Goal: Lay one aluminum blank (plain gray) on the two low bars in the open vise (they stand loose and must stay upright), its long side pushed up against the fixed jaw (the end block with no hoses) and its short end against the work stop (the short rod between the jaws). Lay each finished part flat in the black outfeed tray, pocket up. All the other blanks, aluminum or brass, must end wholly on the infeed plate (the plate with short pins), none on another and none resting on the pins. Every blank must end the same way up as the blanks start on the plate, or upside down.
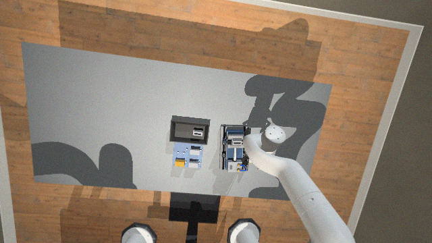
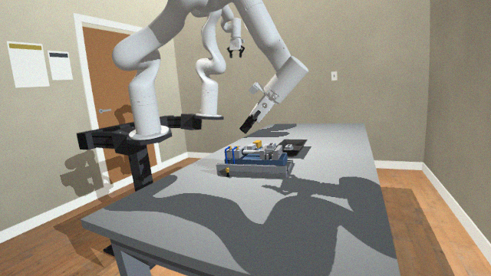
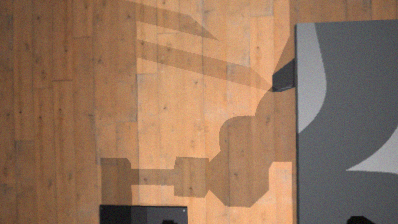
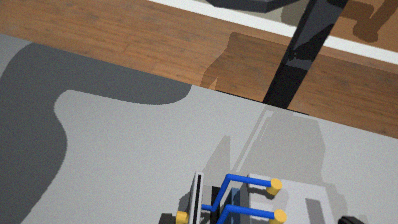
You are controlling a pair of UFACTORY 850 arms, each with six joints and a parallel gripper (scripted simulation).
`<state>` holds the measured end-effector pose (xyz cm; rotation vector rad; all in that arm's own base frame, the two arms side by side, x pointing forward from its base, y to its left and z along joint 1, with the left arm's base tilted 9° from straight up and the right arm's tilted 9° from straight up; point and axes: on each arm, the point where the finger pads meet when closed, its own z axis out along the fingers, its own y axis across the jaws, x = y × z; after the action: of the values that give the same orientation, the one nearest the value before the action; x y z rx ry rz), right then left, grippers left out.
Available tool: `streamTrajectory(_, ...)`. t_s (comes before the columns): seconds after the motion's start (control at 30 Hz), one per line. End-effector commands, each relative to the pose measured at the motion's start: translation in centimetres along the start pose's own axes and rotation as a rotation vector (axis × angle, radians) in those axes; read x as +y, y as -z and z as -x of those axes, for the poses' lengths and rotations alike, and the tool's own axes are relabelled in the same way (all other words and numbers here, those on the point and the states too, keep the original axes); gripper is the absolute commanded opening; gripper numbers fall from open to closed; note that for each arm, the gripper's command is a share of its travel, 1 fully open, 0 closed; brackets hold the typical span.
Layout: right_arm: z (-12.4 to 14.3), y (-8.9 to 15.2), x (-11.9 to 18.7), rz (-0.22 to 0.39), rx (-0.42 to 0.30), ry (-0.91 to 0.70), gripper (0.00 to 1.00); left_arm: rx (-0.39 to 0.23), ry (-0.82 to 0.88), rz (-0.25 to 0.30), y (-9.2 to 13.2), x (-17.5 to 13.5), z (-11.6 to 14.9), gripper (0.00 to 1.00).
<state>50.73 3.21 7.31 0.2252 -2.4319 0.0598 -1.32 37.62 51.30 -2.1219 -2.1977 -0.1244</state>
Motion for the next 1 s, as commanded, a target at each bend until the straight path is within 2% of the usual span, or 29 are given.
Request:
streamTrajectory(0.0,0.7,0.1,2.4,-0.010,-0.054,-0.009,1.00,0.002,0.000,0.000,0.1,0.0,0.0,1.00)
streamTrajectory(0.03,1.2,0.0,4.8,-0.016,-0.100,-0.018,1.00,0.002,0.000,0.000,0.1,0.0,0.0,1.00)
streamTrajectory(0.5,3.5,-0.3,15.9,-0.043,-0.312,-0.056,1.00,0.002,0.000,0.000,0.1,0.0,0.0,1.00)
streamTrajectory(0.57,3.5,-0.3,15.9,-0.043,-0.312,-0.056,1.00,0.002,0.000,0.000,0.1,0.0,0.0,1.00)
streamTrajectory(0.6,4.0,-0.4,18.3,-0.049,-0.359,-0.065,1.00,0.002,0.000,0.000,0.1,0.0,0.0,1.00)
streamTrajectory(0.97,5.8,-0.7,26.7,-0.066,-0.521,-0.093,1.00,0.002,0.000,0.000,0.1,0.0,0.0,1.00)
